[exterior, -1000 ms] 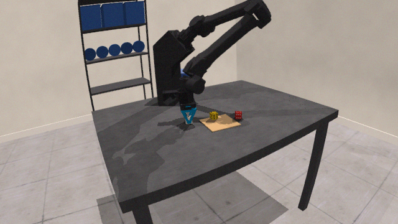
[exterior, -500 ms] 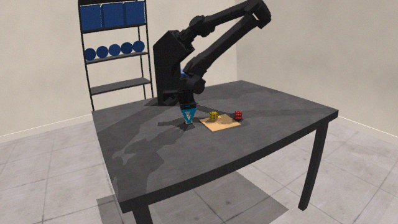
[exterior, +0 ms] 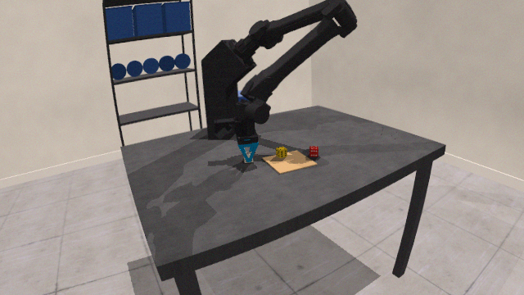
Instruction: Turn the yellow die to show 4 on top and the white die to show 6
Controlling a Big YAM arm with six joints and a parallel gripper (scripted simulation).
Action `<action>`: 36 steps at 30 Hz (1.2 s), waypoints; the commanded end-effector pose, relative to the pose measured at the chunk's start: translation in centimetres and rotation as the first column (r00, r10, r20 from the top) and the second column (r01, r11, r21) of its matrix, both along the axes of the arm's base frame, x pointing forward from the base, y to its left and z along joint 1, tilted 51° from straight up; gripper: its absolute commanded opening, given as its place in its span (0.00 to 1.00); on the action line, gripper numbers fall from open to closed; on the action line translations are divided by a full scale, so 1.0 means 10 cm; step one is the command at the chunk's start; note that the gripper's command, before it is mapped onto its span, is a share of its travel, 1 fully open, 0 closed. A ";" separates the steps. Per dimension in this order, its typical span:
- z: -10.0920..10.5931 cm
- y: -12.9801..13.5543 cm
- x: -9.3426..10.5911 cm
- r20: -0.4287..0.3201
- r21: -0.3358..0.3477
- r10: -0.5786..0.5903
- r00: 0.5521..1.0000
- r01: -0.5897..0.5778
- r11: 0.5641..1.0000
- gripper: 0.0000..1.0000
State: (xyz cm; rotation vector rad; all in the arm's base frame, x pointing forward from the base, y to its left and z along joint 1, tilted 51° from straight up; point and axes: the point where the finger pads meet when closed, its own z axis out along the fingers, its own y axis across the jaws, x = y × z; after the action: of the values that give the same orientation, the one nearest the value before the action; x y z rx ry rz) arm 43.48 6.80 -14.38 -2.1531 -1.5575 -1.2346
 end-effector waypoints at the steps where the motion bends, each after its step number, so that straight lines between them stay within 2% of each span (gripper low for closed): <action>1: -0.05 0.06 -0.09 -0.014 0.001 0.007 1.000 -0.007 1.000 0.25; 9: -0.02 0.06 -0.10 -0.009 0.000 0.009 1.000 -0.010 1.000 0.25; 11: 0.05 -0.08 -0.13 -0.010 -0.003 -0.011 1.000 0.011 1.000 0.25; 14: 0.07 -0.11 -0.15 -0.012 -0.003 -0.015 1.000 0.015 1.000 0.25; 28: 0.62 -0.62 -0.53 0.001 -0.003 -0.014 1.000 0.014 1.000 0.25; 30: 0.62 -0.62 -0.53 0.001 -0.003 -0.014 1.000 0.014 1.000 0.25; 31: 0.67 -0.67 -0.44 0.021 -0.009 -0.014 1.000 0.015 1.000 0.25; 36: 0.62 -0.66 -0.54 -0.004 -0.003 -0.015 1.000 0.015 1.000 0.25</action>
State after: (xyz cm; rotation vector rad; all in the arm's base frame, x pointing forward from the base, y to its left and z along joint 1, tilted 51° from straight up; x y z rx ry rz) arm 38.77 1.05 -8.03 -2.1581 -1.5458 -1.2450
